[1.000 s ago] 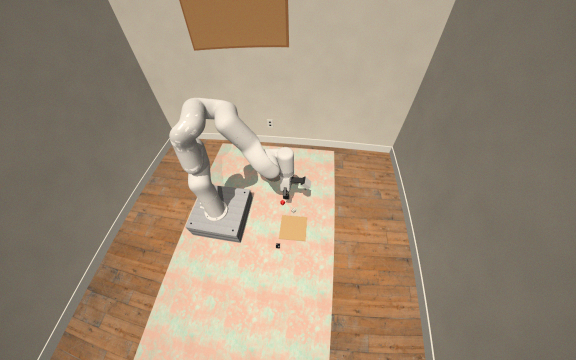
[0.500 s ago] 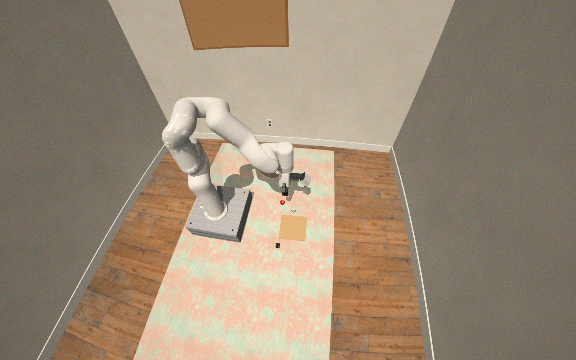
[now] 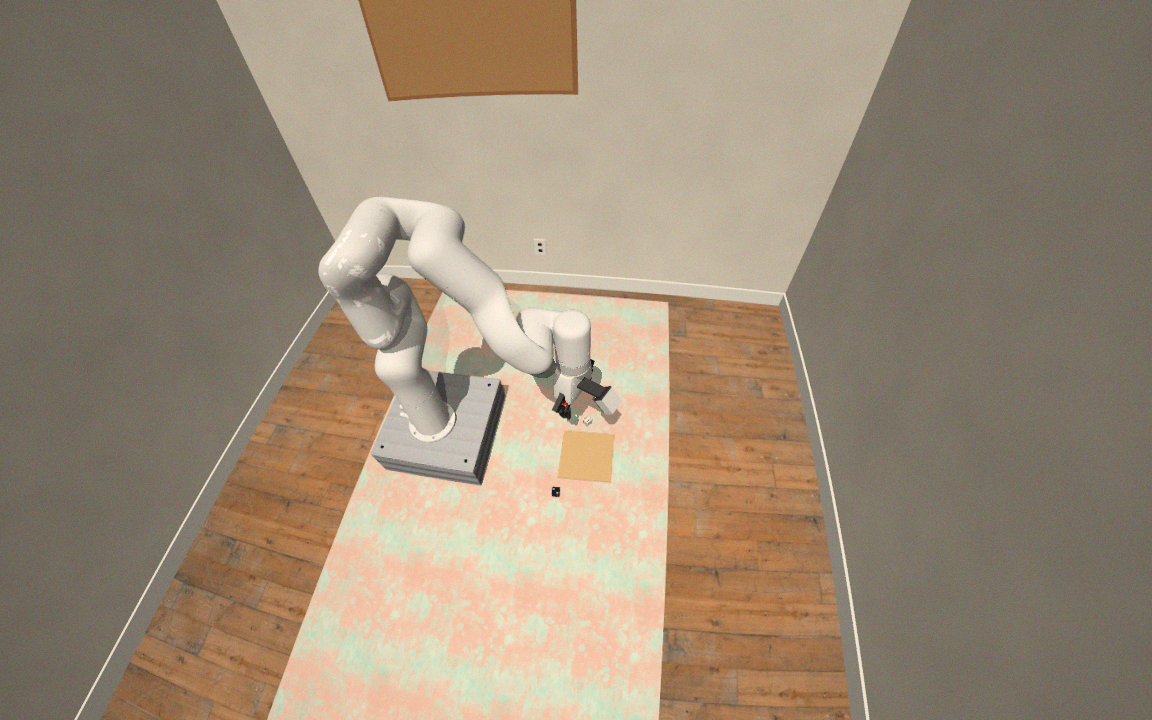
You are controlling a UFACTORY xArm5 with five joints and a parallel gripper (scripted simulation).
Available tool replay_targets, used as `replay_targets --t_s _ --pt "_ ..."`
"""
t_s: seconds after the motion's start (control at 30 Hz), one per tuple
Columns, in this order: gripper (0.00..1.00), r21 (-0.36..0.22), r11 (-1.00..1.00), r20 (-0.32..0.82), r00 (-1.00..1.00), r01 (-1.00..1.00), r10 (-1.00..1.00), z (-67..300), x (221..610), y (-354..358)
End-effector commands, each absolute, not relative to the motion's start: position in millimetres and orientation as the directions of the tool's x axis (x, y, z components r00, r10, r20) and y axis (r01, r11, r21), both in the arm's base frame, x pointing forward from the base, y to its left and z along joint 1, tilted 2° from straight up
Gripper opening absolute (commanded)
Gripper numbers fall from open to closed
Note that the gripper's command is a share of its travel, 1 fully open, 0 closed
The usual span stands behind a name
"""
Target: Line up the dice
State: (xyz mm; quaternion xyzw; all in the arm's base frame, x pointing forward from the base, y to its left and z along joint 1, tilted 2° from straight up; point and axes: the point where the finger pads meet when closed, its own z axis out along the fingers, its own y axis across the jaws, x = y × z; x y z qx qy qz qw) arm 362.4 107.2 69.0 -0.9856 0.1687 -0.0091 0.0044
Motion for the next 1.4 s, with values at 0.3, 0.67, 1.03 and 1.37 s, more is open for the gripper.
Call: replay_targets --t_s 0.3,0.67,1.03,1.37 --pt "1.00 -0.015 -0.688 0.013 0.688 -0.726 -0.726 65.6 370.9 19.6" --pt "1.00 -0.014 -0.406 0.009 0.406 -0.914 -0.914 62.3 362.5 -41.5" --pt "1.00 -0.013 -0.171 0.006 0.171 -0.985 -0.985 59.9 350.2 -83.7" --pt "1.00 -0.013 -0.171 0.006 0.171 -0.985 -0.985 59.9 350.2 -83.7"
